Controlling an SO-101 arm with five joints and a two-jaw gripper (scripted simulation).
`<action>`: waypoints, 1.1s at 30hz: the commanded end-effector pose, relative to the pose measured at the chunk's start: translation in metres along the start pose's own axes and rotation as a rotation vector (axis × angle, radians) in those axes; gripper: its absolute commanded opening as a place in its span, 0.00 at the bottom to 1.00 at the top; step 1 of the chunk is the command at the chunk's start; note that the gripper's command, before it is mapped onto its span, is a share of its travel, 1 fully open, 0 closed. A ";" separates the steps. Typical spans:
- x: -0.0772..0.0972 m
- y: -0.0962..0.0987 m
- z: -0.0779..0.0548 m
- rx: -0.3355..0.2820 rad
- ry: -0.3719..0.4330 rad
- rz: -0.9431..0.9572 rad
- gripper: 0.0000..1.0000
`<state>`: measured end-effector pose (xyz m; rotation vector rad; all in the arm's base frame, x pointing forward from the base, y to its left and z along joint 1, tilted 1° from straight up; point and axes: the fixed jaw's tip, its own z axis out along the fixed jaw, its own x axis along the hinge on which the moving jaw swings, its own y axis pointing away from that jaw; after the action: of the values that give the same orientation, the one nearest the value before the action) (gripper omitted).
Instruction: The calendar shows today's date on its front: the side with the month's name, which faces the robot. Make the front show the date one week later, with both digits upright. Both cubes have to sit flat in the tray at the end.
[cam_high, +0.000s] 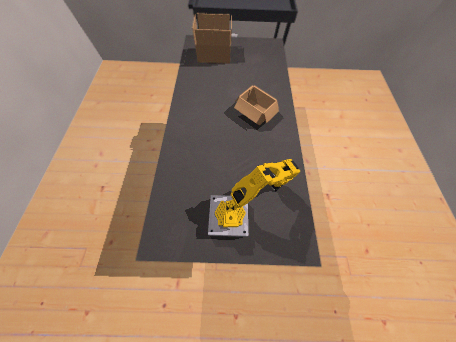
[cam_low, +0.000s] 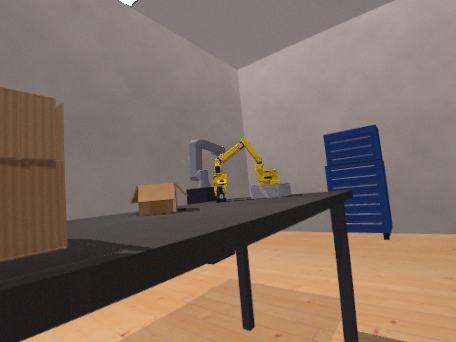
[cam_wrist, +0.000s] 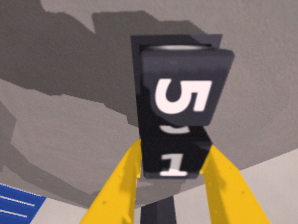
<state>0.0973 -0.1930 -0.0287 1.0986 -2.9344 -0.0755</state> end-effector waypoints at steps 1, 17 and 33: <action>0.000 -0.004 -0.006 0.024 0.004 0.008 0.00; 0.000 -0.005 -0.008 0.024 0.004 0.008 0.00; 0.000 -0.006 -0.011 0.024 0.004 0.008 0.00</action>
<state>0.0977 -0.1936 -0.0241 1.0981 -2.9334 -0.0862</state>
